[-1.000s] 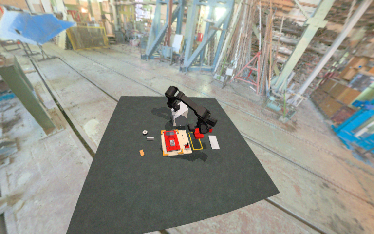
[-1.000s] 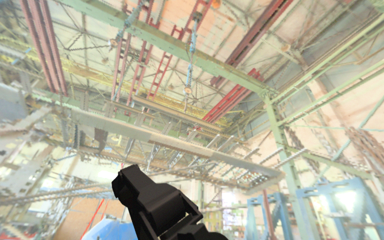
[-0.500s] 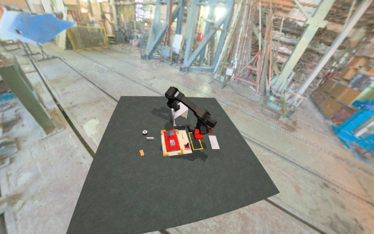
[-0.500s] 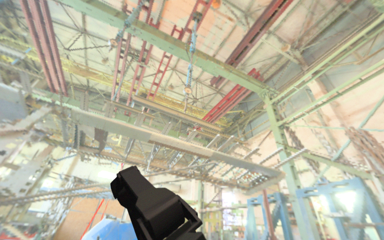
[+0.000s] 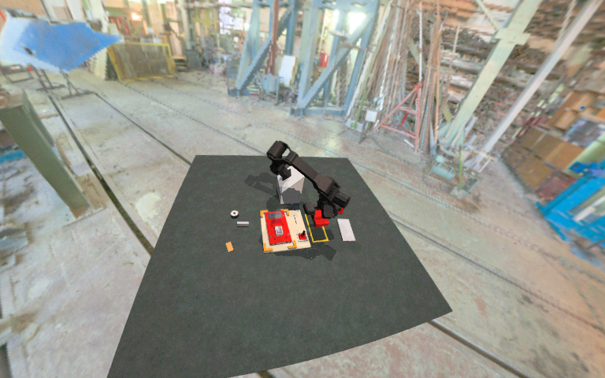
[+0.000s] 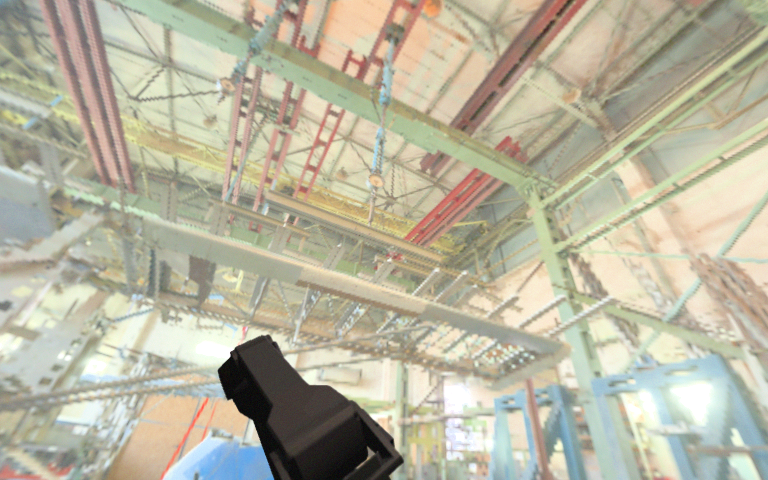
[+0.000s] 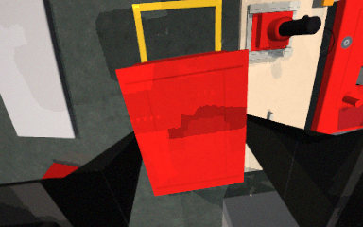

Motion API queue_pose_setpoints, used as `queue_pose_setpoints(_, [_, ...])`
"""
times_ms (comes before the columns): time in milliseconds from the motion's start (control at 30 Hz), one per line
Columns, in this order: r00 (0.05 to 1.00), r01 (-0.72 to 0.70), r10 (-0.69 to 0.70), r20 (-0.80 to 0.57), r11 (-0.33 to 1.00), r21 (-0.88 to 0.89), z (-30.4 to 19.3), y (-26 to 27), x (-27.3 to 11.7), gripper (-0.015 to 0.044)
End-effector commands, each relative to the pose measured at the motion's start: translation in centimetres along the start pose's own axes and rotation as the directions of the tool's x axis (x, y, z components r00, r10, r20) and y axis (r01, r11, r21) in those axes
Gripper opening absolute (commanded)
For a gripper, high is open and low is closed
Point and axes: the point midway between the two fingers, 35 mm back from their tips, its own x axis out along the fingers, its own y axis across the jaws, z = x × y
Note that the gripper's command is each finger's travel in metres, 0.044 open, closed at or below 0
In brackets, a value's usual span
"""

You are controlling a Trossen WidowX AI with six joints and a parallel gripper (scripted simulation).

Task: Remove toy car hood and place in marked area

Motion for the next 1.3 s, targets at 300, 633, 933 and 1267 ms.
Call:
queue_pose_setpoints(300, [1.000, 0.002, -0.002, 0.004, 1.000, -0.005, 0.0, 0.0, 0.7, 0.0000])
queue_pose_setpoints(633, [1.000, 0.002, -0.002, 0.004, 1.000, -0.004, 0.0, 0.0, 1.3, 0.0000])
queue_pose_setpoints(933, [1.000, 0.002, -0.002, 0.004, 1.000, -0.004, 0.0, 0.0, 1.9, 0.0000])
queue_pose_setpoints(1267, [1.000, 0.003, -0.003, 0.004, 1.000, -0.004, 0.0, 0.0, 2.5, 0.0000])
